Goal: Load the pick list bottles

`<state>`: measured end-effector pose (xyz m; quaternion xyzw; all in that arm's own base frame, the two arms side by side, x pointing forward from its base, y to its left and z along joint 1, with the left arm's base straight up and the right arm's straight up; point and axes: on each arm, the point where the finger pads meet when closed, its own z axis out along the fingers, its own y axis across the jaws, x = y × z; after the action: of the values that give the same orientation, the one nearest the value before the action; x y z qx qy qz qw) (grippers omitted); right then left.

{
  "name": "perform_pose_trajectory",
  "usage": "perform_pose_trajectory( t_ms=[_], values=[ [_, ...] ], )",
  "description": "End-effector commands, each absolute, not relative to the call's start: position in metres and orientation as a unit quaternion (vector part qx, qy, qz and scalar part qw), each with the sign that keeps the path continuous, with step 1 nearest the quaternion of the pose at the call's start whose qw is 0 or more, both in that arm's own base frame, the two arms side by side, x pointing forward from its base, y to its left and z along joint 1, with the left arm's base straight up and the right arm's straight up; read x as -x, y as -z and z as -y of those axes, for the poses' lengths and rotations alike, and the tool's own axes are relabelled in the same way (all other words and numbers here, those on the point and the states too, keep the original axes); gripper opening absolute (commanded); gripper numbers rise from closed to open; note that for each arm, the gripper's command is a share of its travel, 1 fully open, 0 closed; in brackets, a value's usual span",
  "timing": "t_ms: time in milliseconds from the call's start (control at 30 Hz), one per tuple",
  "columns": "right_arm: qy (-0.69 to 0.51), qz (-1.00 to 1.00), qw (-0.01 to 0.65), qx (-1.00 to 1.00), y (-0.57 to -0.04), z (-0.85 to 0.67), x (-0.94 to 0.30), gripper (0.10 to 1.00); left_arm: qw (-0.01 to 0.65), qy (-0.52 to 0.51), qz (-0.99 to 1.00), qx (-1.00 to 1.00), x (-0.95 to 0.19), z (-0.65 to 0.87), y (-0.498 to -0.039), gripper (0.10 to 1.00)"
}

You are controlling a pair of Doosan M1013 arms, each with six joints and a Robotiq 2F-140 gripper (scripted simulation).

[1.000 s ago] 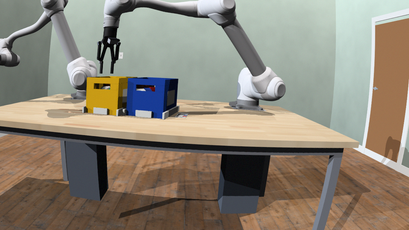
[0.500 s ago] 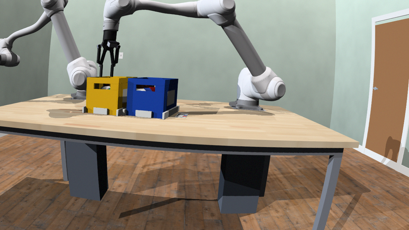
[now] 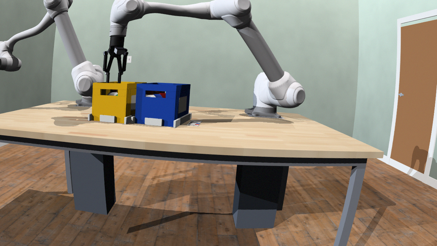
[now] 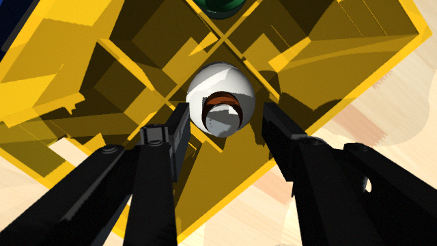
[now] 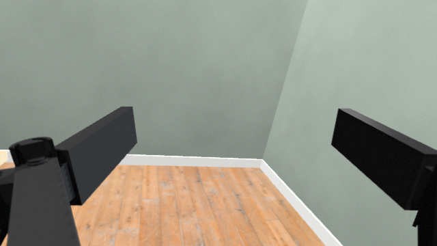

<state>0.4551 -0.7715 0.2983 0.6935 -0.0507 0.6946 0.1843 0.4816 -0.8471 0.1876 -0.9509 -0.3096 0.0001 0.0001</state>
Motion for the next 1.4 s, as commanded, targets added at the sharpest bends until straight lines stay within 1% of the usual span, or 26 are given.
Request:
perform_pose_trajectory(
  t_ms=[0,333,733,767,1367],
  values=[
    [-0.695,0.05,0.185,-0.693,-0.3,0.772,-0.455,1.0,-0.001,0.0,0.31,0.951,-0.482,0.847,-0.184,0.442],
    [-0.695,0.05,0.185,-0.693,-0.3,0.772,-0.455,1.0,-0.001,0.0,0.31,0.951,-0.482,0.847,-0.171,0.442],
    [-0.695,0.05,0.185,-0.693,-0.3,0.772,-0.455,1.0,-0.001,0.0,0.31,0.951,-0.482,0.847,-0.17,0.442],
    [-0.695,0.05,0.185,-0.693,-0.3,0.772,-0.455,1.0,-0.001,0.0,0.31,0.951,-0.482,0.847,-0.173,0.099],
    [-0.695,0.05,0.185,-0.693,-0.3,0.772,-0.455,1.0,-0.001,0.0,0.31,0.951,-0.482,0.847,-0.173,0.099]
  ],
)
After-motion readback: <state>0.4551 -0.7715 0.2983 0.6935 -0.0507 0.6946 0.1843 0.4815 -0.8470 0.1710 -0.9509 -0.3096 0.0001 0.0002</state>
